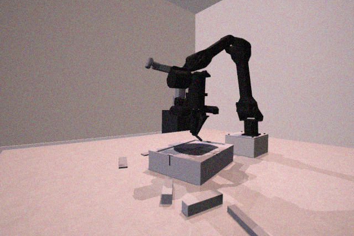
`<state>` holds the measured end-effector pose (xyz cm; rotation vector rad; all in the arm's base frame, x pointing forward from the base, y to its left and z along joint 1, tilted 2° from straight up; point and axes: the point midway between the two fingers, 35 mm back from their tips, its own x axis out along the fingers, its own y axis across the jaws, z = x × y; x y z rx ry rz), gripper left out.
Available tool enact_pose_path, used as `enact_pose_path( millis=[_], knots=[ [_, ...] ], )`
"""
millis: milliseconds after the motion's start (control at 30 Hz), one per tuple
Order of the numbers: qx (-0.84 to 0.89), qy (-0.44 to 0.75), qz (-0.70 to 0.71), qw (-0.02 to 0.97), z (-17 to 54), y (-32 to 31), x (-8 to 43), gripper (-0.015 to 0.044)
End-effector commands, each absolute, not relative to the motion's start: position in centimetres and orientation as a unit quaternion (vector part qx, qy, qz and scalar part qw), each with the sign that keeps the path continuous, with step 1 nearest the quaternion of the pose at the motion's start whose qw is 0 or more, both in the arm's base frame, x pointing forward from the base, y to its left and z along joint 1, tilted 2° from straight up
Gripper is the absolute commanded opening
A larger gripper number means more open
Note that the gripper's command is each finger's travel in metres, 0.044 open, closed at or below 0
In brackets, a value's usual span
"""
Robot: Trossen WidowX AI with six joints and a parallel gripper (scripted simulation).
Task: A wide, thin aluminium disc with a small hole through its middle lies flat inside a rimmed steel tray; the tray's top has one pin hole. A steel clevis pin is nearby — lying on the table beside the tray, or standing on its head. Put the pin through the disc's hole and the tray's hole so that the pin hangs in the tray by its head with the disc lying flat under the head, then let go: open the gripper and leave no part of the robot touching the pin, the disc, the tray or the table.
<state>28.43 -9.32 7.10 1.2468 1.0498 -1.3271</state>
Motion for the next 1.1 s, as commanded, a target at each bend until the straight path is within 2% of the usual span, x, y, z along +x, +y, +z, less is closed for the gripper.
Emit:
enact_pose_path(
  millis=[0, 1067],
  knots=[
    [0.494, 0.415, -0.565, 0.514, 7.3, -9.1, 28.5, 0.0000],
    [0.234, 0.177, -0.718, 0.631, 5.8, -6.8, 28.7, 0.0000]
  ],
)
